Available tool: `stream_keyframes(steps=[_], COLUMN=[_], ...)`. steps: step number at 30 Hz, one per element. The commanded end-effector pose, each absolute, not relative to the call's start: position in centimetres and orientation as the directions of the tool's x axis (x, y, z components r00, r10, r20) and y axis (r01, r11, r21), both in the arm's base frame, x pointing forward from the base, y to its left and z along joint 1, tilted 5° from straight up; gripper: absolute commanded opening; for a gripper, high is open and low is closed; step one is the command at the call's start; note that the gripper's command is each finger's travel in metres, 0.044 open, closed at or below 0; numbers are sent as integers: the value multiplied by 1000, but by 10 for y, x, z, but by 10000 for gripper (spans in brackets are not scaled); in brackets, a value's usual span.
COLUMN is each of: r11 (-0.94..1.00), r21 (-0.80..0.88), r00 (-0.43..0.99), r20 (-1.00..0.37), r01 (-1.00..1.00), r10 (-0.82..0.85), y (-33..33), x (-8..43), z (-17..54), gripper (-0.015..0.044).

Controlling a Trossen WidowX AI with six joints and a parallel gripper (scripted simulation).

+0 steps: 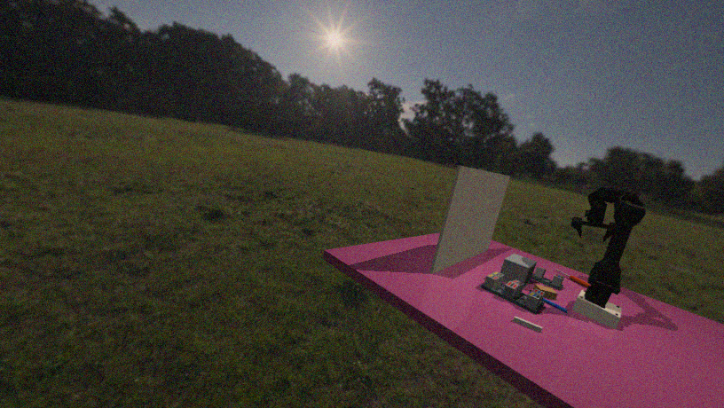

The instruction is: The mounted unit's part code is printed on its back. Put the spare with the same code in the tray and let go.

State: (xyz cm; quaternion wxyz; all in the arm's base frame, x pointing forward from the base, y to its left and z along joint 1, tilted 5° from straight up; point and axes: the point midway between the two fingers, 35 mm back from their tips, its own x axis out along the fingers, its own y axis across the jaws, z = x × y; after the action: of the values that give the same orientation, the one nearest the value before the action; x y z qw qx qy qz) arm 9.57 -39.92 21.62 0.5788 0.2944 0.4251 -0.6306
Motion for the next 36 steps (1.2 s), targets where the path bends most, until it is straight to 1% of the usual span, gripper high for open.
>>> stream_keyframes(steps=[1, 7, 13, 18, 22, 25, 27, 36], r11=[211, 525, 761, 904, 973, 997, 1000, 1000], r21=[-193, -187, -163, -114, -67, -29, -12, -10], r00=[-85, 13, 60, 57, 24, -17, -37, -40], r20=[-897, -935, -965, -987, -997, -999, -999, -999], r01=[958, 830, 628, 413, 221, 74, 11, 4], r10=[-435, -354, -256, -150, -74, -28, -12, -10], y=[-380, -322, -249, -170, -100, -46, -23, -20], x=[152, 245, 311, 355, 375, 382, 382, 382], z=[204, 193, 185, 176, 170, 166, 165, 164], gripper=[440, 440, 440, 440, 440, 440, 440, 440])
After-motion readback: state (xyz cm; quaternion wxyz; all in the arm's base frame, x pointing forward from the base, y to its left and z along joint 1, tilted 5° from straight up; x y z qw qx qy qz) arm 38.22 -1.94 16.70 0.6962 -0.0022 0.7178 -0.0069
